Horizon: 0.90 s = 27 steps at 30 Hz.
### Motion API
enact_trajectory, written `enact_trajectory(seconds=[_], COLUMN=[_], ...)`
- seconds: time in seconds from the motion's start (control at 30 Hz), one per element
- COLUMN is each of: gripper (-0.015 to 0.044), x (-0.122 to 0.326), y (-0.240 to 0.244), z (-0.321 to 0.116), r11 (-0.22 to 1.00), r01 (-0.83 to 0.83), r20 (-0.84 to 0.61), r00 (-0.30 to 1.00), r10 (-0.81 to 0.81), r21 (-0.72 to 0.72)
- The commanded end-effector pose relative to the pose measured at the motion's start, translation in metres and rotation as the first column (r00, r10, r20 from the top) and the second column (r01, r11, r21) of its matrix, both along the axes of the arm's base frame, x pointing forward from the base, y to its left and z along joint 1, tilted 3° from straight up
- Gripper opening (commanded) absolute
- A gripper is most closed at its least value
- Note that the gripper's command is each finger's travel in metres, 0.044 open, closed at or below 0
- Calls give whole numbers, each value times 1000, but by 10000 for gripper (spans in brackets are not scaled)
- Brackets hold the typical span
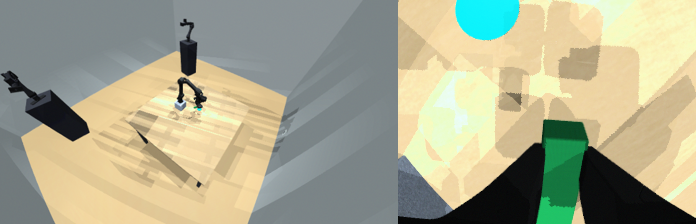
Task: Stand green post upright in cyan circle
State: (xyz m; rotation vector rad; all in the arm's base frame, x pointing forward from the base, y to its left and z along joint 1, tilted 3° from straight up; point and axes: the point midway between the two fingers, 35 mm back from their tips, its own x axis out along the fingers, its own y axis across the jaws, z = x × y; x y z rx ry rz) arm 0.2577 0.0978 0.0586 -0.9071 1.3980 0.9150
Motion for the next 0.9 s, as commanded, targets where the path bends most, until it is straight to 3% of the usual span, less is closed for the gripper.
enact_trajectory(seconds=[0.0,0.87], gripper=[23,23], x=[-2,-37], y=[13,79], z=[2,6], r11=[1000,977], r01=[-28,-214], r20=[1,-5], r00=[1000,977], r10=[28,214], r21=[6,21])
